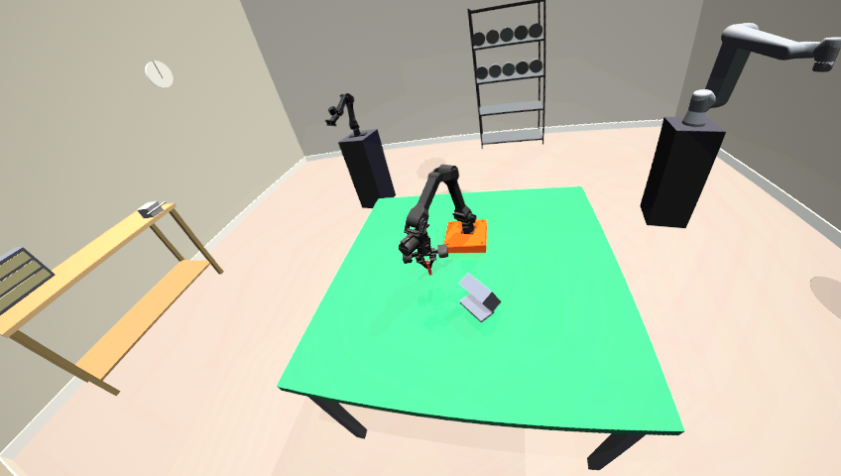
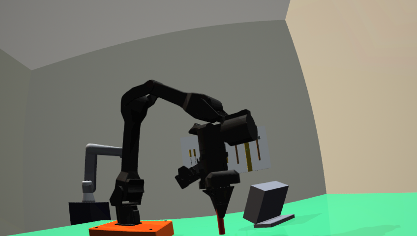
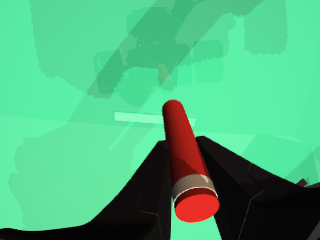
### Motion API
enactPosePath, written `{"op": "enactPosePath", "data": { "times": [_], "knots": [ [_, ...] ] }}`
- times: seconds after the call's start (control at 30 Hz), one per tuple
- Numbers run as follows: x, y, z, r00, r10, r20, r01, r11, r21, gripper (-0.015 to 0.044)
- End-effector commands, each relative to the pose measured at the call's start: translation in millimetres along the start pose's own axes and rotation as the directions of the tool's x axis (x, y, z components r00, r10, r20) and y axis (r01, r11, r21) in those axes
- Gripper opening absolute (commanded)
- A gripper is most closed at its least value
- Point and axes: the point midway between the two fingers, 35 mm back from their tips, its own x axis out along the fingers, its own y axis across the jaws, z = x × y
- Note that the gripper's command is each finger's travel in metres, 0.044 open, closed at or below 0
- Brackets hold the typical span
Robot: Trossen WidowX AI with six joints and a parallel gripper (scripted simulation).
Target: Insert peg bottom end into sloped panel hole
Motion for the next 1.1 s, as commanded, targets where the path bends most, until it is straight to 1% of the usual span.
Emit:
{"op": "enactPosePath", "data": {
  "times": [0.0, 0.33, 1.07],
  "knots": [
    [-17, 1, -1, 1.000, 0.003, -0.001, -0.003, 1.000, 0.002, 0.0000],
    [-52, 1, -2, 1.000, 0.003, 0.001, -0.003, 1.000, 0.003, 0.0000],
    [-48, -15, -13, 0.997, 0.042, 0.059, -0.034, 0.992, -0.119, 0.0000]
  ]
}}
